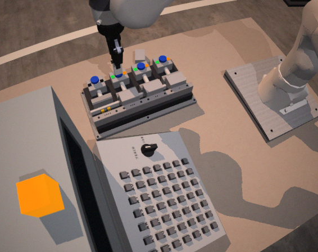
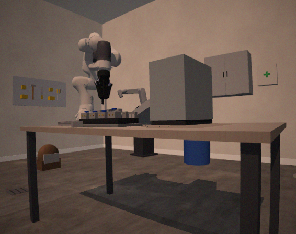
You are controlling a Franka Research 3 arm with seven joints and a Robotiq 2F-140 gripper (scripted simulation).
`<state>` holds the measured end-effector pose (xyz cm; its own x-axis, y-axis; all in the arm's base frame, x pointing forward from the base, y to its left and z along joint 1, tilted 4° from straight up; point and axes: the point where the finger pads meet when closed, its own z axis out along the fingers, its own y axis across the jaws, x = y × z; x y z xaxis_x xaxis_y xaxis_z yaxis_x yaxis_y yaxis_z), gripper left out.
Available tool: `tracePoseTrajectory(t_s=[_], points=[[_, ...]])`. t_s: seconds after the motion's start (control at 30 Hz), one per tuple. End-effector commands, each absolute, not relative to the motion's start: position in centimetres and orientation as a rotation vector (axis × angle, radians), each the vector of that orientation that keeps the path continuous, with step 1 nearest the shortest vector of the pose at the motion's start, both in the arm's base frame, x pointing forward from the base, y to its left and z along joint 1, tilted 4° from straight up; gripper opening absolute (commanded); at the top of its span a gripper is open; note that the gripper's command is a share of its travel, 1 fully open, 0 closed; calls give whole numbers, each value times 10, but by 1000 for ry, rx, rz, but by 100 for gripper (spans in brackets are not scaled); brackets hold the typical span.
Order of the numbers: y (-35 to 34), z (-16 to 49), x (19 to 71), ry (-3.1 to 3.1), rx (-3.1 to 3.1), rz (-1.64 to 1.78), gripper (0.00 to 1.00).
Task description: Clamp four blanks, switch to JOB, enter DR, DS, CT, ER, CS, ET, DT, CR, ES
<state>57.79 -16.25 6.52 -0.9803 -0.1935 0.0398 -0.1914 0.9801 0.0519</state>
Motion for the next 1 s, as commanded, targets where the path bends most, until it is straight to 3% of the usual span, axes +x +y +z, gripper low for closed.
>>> tracePoseTrajectory(t_s=[0.0,0.63,0.97], points=[[-162,68,578,-3082,305,-77,0],[-162,77,579,-3082,305,-77,0],[-164,113,580,-3082,305,-77,0]])
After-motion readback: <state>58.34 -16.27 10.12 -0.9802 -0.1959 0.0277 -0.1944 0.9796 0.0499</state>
